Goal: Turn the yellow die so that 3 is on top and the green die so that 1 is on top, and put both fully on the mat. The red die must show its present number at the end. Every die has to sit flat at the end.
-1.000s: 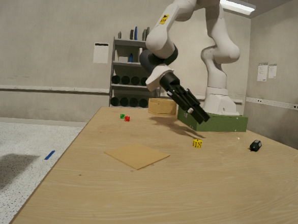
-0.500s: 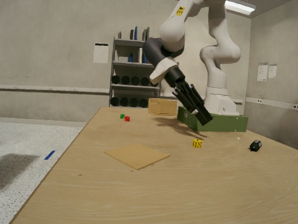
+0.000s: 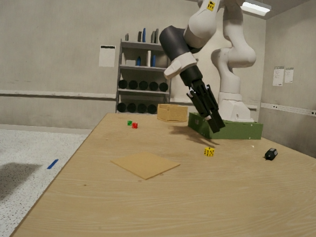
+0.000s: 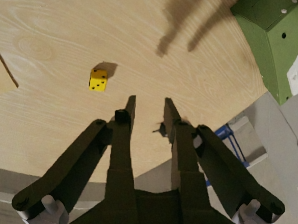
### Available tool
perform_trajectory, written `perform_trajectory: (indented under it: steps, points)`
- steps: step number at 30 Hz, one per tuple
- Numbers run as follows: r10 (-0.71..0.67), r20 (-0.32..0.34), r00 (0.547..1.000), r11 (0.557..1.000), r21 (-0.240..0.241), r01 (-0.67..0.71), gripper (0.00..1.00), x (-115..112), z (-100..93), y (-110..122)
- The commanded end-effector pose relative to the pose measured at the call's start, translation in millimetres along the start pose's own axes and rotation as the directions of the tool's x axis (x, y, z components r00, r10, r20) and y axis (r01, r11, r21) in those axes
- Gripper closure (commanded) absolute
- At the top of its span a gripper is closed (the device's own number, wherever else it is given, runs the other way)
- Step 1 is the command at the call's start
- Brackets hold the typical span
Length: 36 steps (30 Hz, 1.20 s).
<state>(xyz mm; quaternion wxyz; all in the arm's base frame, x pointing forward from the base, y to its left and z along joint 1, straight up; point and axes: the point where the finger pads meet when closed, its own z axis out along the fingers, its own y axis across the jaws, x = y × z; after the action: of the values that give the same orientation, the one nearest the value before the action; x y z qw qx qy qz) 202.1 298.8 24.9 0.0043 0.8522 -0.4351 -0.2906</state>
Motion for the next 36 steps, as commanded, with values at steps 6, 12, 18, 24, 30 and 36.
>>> perform_trajectory:
  steps: [6,12,18,24,30,36]
  points:
    - [0.156,-0.165,0.974,0.988,0.035,-0.152,0.68,2,-5.4,-8]
    - [0.167,-0.23,0.959,0.985,0.071,-0.155,0.68,-3,-9.8,-13]
    - [0.183,-0.307,0.934,0.98,0.132,-0.149,0.68,-11,-16.7,-22]
    - [0.198,-0.36,0.912,0.972,0.191,-0.135,0.68,-22,-23.0,-30]
    - [0.208,-0.391,0.897,0.964,0.237,-0.12,0.68,-31,-27.6,-37]
    - [0.226,-0.432,0.873,0.943,0.322,-0.085,0.68,-51,-35.6,-47]
